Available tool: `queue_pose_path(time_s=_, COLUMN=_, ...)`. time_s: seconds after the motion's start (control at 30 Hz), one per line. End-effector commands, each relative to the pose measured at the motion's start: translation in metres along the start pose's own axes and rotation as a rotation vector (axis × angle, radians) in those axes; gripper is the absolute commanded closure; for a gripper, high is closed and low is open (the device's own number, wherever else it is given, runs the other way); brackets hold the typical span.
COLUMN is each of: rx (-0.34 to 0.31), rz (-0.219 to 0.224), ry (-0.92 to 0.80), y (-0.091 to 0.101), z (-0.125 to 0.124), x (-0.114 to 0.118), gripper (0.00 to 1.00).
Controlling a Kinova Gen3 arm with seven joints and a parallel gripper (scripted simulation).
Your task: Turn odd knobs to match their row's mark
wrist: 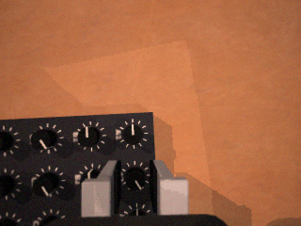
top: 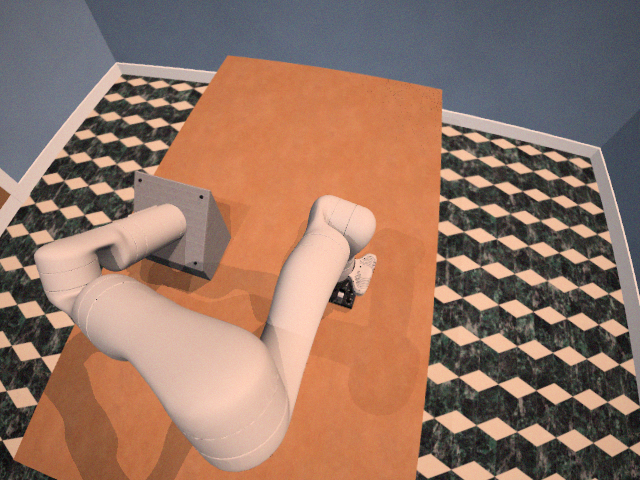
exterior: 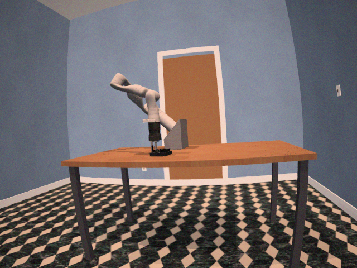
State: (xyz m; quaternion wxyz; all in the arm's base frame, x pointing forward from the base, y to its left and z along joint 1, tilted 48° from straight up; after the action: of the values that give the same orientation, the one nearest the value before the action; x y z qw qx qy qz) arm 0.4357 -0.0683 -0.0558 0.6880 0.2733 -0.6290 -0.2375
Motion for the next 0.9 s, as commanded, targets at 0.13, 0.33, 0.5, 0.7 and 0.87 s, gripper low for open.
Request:
queue_pose_path(time_s=0.13, rx=0.002, rz=-0.001, ry=0.0, y=0.0009, z=-0.0006, x=-0.0003, gripper=0.54)
queue_pose_path(time_s=0.33, rx=0.002, rz=-0.001, ry=0.0, y=0.0009, z=-0.0006, x=-0.0003, gripper=0.54)
queue_pose_path(time_s=0.5, rx=0.002, rz=-0.001, ry=0.0, y=0.0009, z=-0.0006, x=-0.0003, gripper=0.54)
queue_pose_path(time_s=0.7, rx=0.002, rz=-0.001, ry=0.0, y=0.0009, z=-0.0006, x=-0.0003, gripper=0.7)
queue_pose_path(time_s=0.87, rx=0.002, rz=-0.001, ry=0.0, y=0.0009, z=-0.0006, x=-0.0003, gripper=0.7)
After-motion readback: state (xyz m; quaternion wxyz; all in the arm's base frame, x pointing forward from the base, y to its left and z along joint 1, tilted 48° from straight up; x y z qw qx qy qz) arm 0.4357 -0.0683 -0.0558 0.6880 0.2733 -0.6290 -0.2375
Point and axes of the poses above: the point where the finger pads meet when closed, its own y axis back along the fingers, its own x axis across the jaws, z = x × y, the point moved 1 cm from there along y, back along the fingers, and after that the axes turned 9 degrees about y, right-handed, at the moved point
